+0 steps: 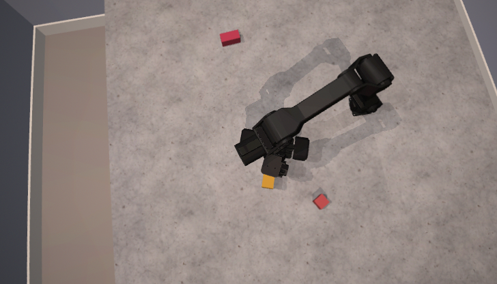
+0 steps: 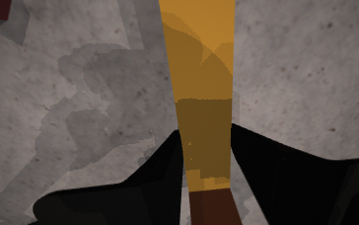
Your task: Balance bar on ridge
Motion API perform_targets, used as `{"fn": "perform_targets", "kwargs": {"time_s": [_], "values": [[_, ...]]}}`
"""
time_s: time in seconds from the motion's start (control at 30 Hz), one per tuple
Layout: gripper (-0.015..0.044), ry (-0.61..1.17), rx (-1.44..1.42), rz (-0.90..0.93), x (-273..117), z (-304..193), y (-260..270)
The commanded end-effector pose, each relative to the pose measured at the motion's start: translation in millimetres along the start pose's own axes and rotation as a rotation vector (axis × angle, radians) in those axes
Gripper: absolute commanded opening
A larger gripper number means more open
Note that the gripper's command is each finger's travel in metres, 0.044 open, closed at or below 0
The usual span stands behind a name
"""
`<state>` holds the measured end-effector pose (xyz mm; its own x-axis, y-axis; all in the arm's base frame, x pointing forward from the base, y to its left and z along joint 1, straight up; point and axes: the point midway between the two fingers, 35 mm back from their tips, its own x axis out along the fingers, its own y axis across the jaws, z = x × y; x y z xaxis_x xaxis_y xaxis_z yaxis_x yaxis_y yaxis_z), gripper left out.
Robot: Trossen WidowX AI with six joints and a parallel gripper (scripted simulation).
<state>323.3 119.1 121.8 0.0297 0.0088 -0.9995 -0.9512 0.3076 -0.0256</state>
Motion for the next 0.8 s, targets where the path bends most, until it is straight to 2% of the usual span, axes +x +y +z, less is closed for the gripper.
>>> {"fn": "perform_targets", "kwargs": {"time_s": [0.0,0.77], "values": [[0.0,-0.002,0.002,0.0,1.1,0.2,0.4],[0.0,-0.002,0.002,0.0,3.0,0.3,0.5]]}}
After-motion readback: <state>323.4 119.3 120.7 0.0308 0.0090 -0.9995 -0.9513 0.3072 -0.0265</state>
